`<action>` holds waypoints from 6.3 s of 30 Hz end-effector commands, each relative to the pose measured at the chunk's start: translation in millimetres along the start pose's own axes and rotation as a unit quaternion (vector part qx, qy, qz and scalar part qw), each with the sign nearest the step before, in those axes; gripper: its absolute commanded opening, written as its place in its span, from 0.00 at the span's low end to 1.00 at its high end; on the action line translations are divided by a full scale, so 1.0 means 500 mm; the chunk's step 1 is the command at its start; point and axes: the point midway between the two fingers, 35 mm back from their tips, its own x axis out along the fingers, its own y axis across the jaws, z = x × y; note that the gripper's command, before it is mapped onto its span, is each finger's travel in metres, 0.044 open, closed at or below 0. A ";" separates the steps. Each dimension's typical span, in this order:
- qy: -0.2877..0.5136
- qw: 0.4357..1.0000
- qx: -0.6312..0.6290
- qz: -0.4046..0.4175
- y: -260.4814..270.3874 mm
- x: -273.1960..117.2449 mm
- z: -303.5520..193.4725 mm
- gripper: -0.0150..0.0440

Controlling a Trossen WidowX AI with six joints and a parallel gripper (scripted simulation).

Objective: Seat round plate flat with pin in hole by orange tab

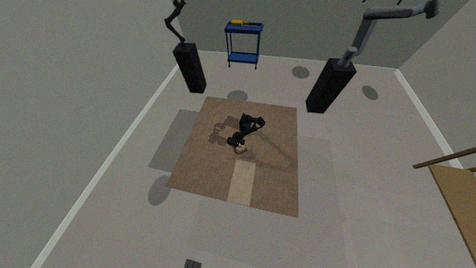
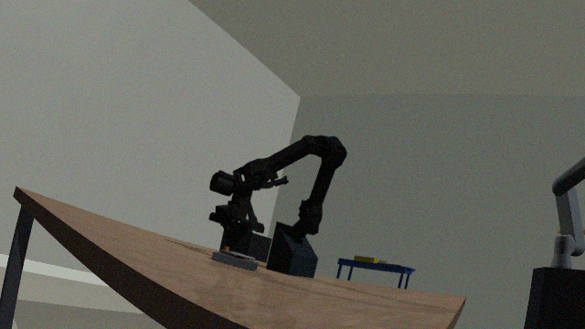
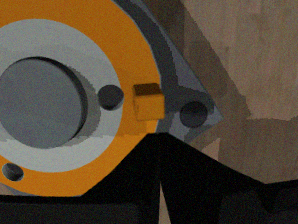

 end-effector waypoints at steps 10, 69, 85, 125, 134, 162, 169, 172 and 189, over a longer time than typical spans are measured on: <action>-0.001 1.000 0.002 0.003 -0.002 0.005 0.028 0.25; -0.001 1.000 0.002 0.003 0.000 0.005 0.058 0.25; -0.001 1.000 0.002 0.003 0.008 0.005 0.077 0.25; -0.002 1.000 0.001 0.004 0.074 -0.003 0.133 0.25; -0.002 1.000 0.001 0.004 0.090 -0.006 0.137 0.25; -0.002 1.000 0.001 0.004 0.136 -0.010 0.132 0.25; -0.002 1.000 0.001 0.004 0.141 -0.014 0.131 0.25; -0.002 1.000 0.001 0.003 0.138 -0.042 0.132 0.25; -0.002 1.000 0.006 0.004 0.136 -0.078 0.125 0.25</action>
